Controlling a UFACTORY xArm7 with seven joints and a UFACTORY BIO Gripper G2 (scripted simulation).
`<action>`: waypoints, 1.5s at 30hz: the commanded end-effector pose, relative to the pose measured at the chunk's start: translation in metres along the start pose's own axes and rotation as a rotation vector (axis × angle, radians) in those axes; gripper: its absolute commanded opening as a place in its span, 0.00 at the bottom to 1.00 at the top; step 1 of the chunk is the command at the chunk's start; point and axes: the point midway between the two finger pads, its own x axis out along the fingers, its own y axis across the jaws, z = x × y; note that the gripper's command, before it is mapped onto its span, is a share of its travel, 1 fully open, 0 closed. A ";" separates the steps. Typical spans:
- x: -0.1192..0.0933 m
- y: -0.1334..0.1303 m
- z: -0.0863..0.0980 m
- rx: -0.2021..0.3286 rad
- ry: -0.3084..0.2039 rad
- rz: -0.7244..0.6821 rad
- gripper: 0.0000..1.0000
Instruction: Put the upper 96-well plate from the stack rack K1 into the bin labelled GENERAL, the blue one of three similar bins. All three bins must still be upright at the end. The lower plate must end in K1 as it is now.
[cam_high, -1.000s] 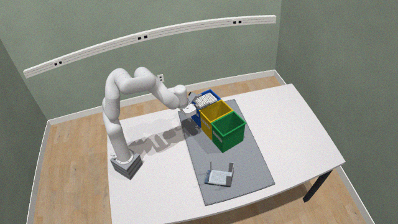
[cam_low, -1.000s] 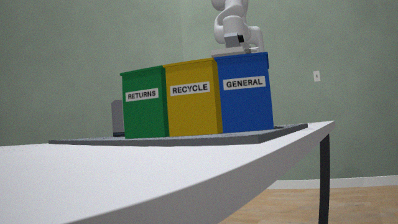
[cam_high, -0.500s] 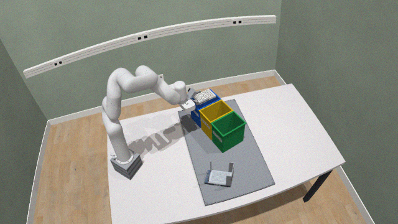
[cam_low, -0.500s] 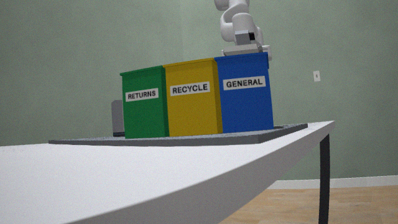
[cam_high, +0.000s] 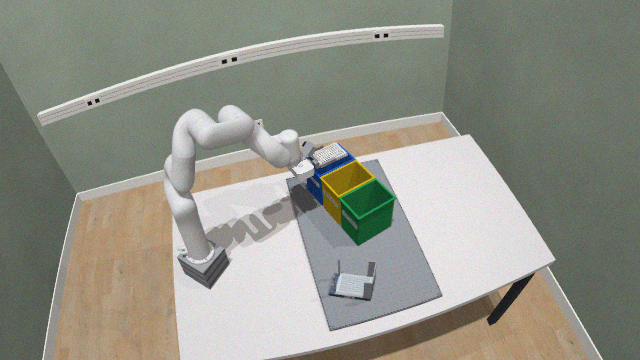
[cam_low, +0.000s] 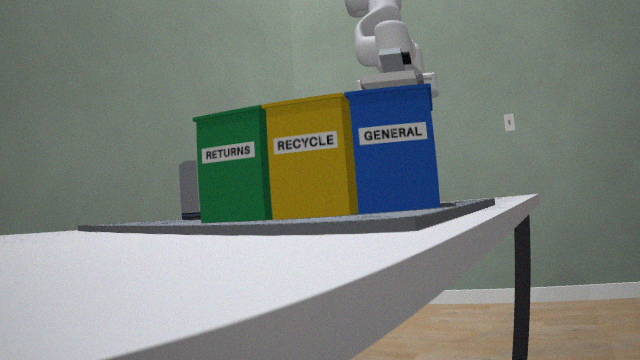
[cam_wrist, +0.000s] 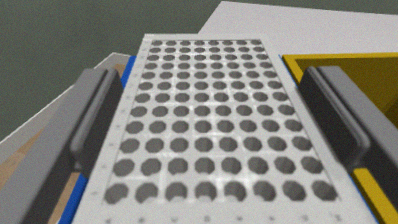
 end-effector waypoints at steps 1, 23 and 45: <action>0.001 -0.001 0.002 0.000 -0.004 0.000 0.00; 0.001 -0.001 -0.001 0.000 -0.004 0.000 0.00; 0.001 -0.001 -0.031 0.000 -0.004 0.000 0.00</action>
